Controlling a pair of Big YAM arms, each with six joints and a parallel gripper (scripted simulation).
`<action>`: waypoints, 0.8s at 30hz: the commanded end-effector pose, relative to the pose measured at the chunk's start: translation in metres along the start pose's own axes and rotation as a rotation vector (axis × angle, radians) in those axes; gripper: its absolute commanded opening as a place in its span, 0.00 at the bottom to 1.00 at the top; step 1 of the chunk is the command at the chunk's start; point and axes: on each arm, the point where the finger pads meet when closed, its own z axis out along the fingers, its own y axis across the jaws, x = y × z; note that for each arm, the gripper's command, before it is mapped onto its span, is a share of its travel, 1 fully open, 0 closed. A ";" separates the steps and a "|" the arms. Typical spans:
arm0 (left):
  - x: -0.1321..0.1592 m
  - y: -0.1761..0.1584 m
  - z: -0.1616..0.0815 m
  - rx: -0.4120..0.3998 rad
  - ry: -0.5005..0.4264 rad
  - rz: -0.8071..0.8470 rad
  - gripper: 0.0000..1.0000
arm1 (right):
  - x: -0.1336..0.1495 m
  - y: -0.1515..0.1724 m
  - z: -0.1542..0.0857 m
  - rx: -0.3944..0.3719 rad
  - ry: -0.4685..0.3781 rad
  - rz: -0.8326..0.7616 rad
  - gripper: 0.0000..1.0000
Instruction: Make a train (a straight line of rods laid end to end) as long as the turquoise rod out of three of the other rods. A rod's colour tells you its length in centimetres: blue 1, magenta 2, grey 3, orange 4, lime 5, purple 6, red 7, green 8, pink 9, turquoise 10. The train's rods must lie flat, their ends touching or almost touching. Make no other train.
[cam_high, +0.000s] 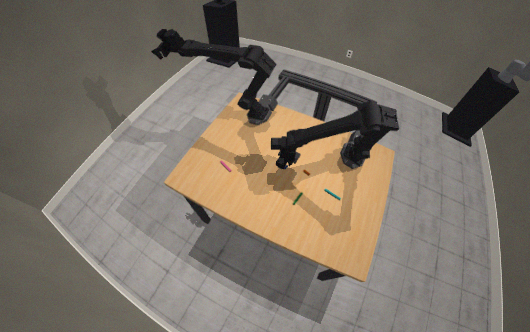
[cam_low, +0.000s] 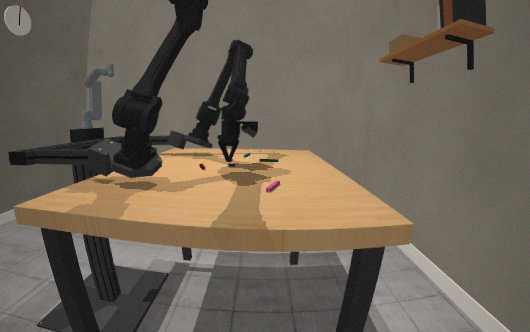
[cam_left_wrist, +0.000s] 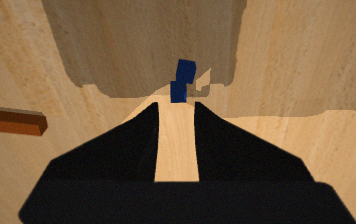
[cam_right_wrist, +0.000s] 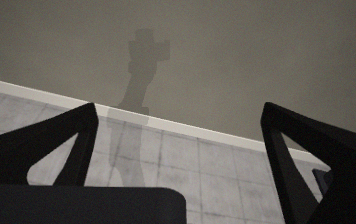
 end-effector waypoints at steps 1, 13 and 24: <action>-0.006 -0.021 -0.006 0.024 -0.016 -0.001 0.23 | -0.046 -0.010 0.003 0.023 -0.087 0.012 1.00; -0.009 -0.023 -0.004 0.033 -0.021 -0.006 0.23 | -0.046 -0.010 0.003 0.023 -0.087 0.012 1.00; -0.007 -0.007 0.015 0.005 -0.004 -0.004 0.23 | -0.046 -0.010 0.003 0.023 -0.087 0.012 1.00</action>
